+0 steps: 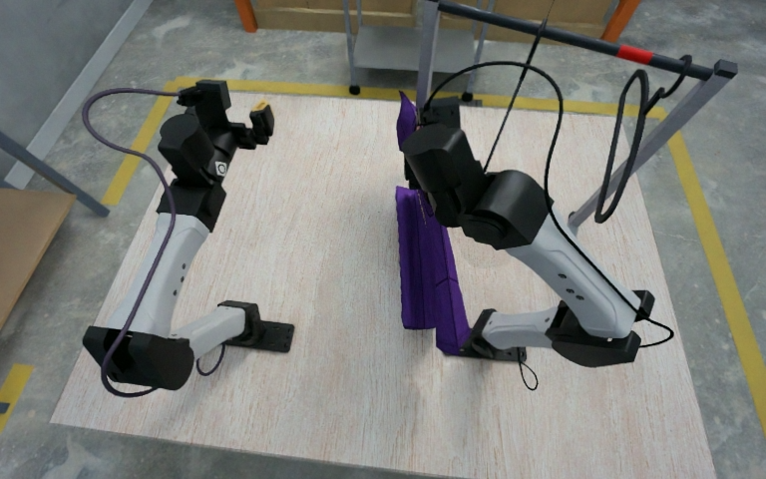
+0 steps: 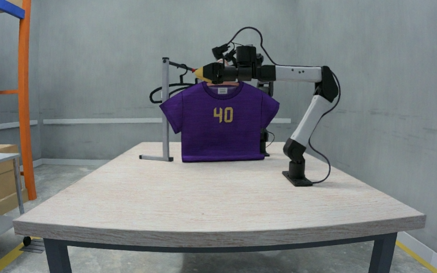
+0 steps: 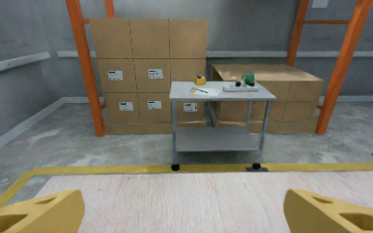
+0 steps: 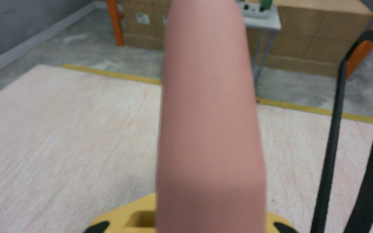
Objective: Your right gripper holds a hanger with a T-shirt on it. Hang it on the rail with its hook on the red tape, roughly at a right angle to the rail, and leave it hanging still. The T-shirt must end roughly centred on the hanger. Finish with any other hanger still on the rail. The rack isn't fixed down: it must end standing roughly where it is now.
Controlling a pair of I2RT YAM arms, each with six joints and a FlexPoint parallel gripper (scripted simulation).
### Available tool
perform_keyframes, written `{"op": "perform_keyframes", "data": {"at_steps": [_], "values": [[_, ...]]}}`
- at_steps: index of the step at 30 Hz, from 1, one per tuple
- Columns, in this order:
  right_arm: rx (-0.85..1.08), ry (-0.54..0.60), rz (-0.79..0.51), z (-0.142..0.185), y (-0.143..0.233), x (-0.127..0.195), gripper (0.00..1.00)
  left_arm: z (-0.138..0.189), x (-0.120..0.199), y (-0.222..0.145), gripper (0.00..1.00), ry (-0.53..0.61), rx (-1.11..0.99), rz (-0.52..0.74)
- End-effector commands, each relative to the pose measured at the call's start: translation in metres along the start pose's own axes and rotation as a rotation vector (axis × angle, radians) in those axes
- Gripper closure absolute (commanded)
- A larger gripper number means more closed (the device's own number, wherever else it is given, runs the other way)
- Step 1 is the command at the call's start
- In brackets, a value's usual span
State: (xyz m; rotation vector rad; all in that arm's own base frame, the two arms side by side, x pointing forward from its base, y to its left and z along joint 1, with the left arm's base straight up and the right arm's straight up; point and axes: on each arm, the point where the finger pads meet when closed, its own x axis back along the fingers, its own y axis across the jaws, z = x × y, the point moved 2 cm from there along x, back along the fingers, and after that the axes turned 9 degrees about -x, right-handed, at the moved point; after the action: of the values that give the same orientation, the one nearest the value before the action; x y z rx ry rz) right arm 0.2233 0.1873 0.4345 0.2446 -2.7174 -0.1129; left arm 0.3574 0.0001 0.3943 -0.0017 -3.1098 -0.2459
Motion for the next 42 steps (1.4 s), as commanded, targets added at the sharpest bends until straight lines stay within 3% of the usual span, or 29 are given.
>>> {"op": "perform_keyframes", "data": {"at_steps": [1, 12, 18, 25, 35, 42], "values": [[-0.038, -0.043, -0.021, -0.01, 0.0, 0.003, 1.0, -0.008, 0.002, 0.001, 0.0, -0.022, 0.001, -0.003], [-0.051, -0.061, -0.031, -0.025, 0.007, 0.004, 1.0, -0.008, 0.002, 0.001, 0.0, -0.022, 0.001, -0.003], [-0.004, -0.007, -0.017, -0.01, 0.002, 0.004, 1.0, -0.008, 0.002, 0.001, 0.0, -0.022, 0.001, -0.003], [-0.024, -0.027, -0.022, -0.017, 0.005, 0.005, 1.0, -0.008, 0.002, 0.001, 0.0, -0.022, 0.001, -0.003], [-0.157, -0.101, 0.268, -0.01, -0.011, 0.008, 1.0, -0.008, 0.002, 0.001, 0.0, -0.022, 0.001, -0.003], [-0.178, -0.116, 0.318, -0.008, 0.0, 0.006, 1.0, -0.01, 0.008, -0.006, 0.0, -0.003, -0.002, 0.039]]}}
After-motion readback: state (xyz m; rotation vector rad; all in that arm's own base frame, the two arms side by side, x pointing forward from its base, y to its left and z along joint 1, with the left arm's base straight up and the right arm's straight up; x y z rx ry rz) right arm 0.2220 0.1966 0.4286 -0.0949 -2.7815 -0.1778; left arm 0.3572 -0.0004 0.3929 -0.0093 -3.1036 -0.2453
